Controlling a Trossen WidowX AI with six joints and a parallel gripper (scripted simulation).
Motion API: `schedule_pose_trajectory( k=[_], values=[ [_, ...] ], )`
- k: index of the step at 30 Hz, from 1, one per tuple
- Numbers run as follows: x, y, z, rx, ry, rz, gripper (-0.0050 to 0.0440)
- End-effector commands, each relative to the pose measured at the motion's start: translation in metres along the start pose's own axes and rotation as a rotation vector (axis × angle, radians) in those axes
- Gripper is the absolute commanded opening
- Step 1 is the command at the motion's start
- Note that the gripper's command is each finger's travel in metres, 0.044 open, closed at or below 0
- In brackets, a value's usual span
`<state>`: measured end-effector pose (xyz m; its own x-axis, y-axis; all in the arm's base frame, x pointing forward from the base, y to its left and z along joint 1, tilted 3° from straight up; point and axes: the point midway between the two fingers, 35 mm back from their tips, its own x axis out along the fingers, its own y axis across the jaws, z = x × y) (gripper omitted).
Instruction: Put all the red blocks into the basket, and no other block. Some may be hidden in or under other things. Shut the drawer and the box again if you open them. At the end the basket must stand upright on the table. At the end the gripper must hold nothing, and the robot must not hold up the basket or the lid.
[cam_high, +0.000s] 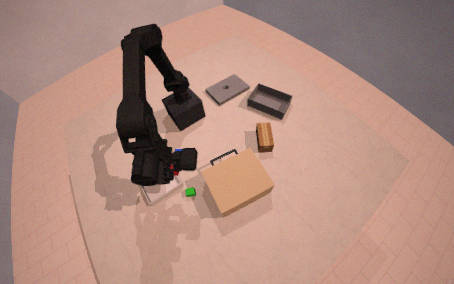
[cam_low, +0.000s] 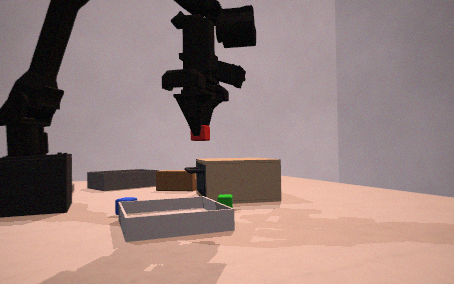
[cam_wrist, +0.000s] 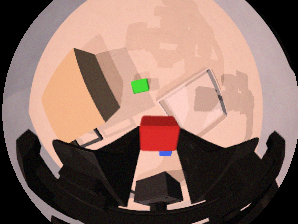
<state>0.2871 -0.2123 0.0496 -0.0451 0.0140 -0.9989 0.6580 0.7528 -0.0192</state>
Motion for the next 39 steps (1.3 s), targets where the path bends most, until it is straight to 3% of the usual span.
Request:
schedule_pose_trajectory(
  k=[1,10,18,20,24,39],
  values=[
    [0.0,-0.045,-0.003,0.152,0.002,-0.004,0.0],
    [0.0,-0.058,-0.002,0.152,0.002,-0.004,0.0],
    [0.054,-0.058,-0.003,0.152,0.002,-0.004,0.0],
    [0.054,-0.058,-0.003,0.152,0.002,-0.004,0.0],
    [0.08,-0.058,-0.003,0.152,0.002,-0.004,0.0],
    [0.081,-0.058,-0.003,0.152,0.002,-0.004,0.0]
  ],
)
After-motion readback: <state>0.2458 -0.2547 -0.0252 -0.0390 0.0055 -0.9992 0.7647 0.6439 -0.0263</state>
